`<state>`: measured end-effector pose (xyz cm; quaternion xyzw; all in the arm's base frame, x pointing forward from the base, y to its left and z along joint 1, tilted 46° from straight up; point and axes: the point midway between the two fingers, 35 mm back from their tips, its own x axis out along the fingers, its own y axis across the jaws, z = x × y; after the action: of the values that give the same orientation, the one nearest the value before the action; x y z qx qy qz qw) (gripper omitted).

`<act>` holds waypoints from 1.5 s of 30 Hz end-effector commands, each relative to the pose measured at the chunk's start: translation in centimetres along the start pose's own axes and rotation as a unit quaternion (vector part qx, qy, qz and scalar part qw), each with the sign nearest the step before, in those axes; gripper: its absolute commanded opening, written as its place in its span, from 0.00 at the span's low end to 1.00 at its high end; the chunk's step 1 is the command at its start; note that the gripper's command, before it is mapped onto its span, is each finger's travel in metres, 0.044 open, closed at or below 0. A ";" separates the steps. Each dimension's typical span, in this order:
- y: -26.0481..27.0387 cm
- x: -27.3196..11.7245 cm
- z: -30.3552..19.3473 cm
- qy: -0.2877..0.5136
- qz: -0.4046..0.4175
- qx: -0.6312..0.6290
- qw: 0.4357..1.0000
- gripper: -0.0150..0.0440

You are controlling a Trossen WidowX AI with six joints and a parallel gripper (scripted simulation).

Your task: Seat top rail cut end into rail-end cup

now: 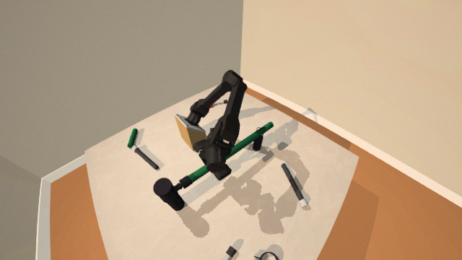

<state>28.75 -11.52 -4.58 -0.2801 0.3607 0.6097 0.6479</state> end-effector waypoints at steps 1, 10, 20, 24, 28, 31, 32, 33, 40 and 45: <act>0.0 0.0 0.0 0.000 0.000 0.000 1.000 0.65; 0.2 -3.2 2.3 0.000 0.000 0.000 1.000 1.00; 0.4 -5.5 2.9 0.001 -0.001 0.000 1.000 1.00; 0.8 -8.7 3.1 0.000 0.000 0.000 1.000 1.00; 0.8 -8.9 3.1 0.000 0.000 0.000 1.000 1.00; 0.8 -8.9 3.1 0.000 0.000 0.000 1.000 1.00; 0.8 -8.9 3.1 0.000 0.000 0.000 1.000 1.00; 0.8 -8.9 3.1 0.000 0.000 0.000 1.000 1.00; 0.8 -8.9 3.1 0.000 0.000 0.000 1.000 1.00; 0.8 -8.9 3.1 0.000 0.000 0.000 1.000 1.00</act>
<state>28.36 -14.15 4.46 -0.2780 0.3610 0.6083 0.6499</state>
